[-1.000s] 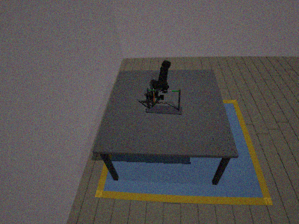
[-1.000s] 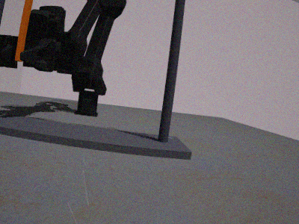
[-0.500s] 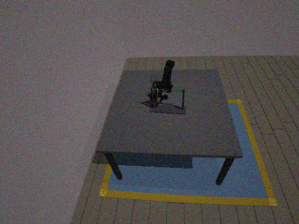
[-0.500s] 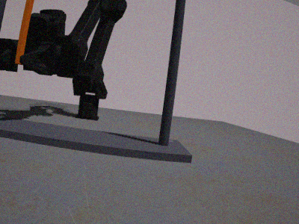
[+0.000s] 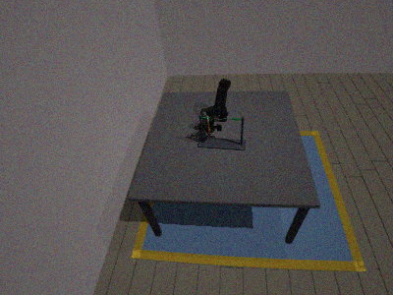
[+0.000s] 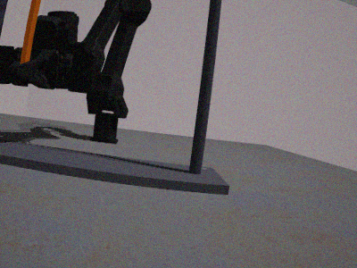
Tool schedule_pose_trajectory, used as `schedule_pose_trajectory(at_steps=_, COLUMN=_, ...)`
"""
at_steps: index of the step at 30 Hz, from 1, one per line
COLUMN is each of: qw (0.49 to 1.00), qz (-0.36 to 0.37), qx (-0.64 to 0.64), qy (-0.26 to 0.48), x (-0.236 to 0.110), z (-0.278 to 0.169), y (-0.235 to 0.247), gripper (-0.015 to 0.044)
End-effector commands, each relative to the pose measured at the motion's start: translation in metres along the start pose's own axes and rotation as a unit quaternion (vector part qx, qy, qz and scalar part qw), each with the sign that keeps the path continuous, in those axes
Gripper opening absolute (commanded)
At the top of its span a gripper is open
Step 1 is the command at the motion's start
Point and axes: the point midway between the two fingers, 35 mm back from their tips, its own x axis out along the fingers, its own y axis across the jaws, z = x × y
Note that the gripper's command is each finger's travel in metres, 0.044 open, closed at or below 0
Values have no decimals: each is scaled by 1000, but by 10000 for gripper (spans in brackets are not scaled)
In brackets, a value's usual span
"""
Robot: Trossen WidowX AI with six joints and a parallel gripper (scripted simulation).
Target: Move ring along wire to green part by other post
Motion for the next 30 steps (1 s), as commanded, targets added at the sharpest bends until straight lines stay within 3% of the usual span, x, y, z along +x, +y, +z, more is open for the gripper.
schedule_pose_trajectory(at_steps=1, qw=1000, qz=0, qx=0, qy=0, x=0, z=0, y=0, gripper=-150)
schedule_pose_trajectory(at_steps=30, qw=1000, qz=-3, qx=0, qy=-1, x=-2, z=15, y=2, gripper=-150)
